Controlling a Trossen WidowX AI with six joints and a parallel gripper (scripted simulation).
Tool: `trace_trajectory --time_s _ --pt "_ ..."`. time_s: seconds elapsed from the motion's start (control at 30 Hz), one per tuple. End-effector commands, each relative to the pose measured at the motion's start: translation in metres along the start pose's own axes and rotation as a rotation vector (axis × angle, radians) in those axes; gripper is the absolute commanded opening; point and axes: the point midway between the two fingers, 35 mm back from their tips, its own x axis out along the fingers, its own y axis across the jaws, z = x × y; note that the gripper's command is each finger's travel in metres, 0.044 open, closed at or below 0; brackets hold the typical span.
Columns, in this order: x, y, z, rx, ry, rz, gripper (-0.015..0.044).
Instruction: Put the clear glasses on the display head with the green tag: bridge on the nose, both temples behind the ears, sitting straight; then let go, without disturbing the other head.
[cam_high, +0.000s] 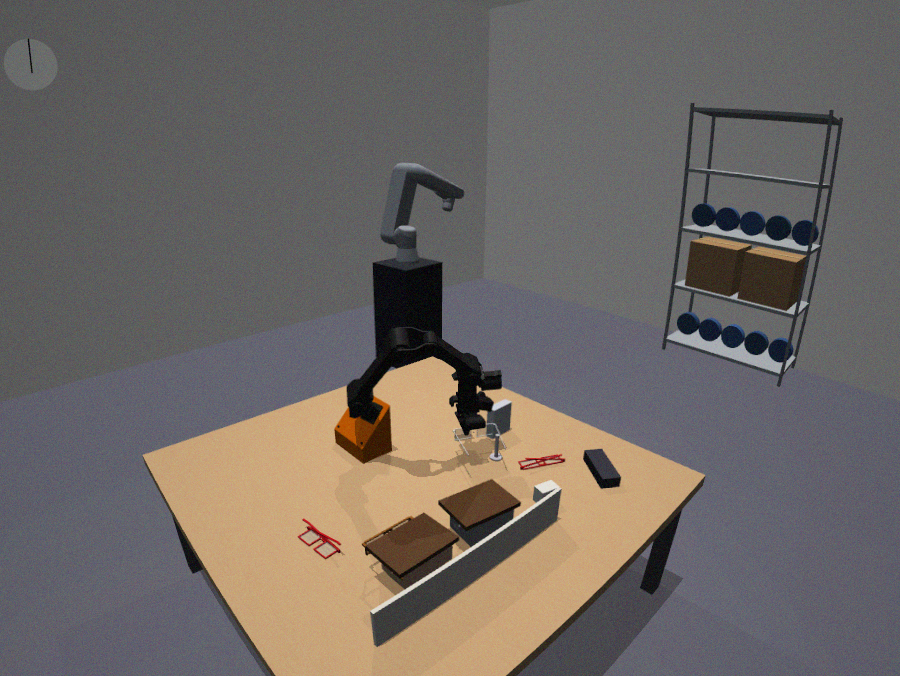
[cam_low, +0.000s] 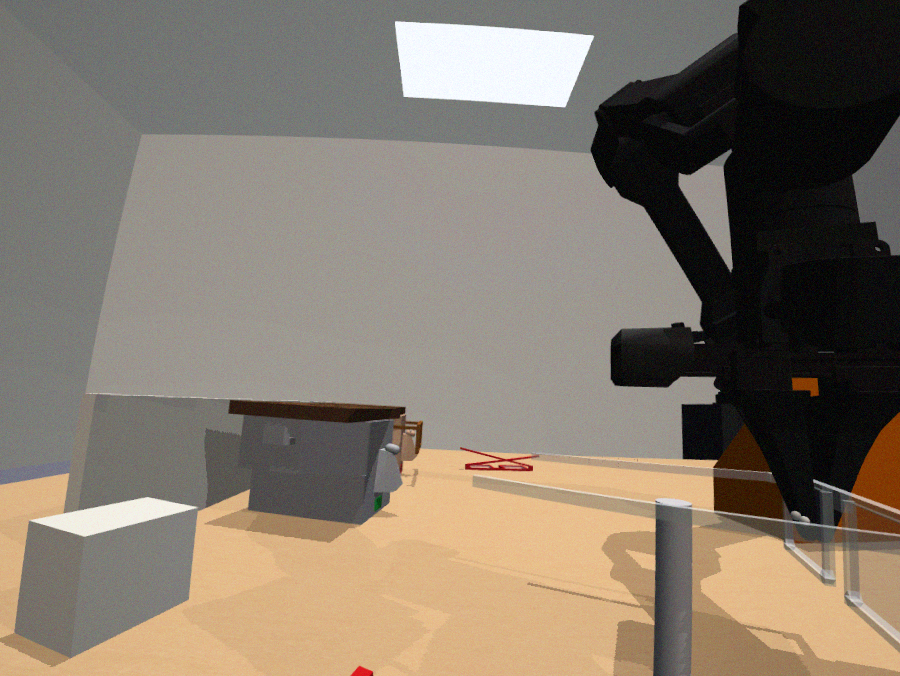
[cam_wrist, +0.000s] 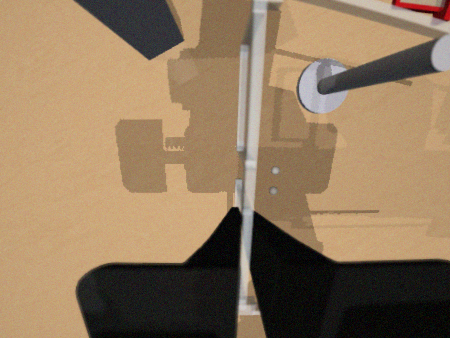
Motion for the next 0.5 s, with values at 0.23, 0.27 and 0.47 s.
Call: trace_trajectory --time_s 0.23,0.27,0.47 --pt "0.0002 0.0022 -0.0074 0.003 0.003 0.005 0.0000" --pt "0.0002 0.0022 -0.0078 0.003 0.003 0.005 0.0000" --pt "0.0002 0.0026 -0.0103 0.003 0.003 0.005 0.0000"
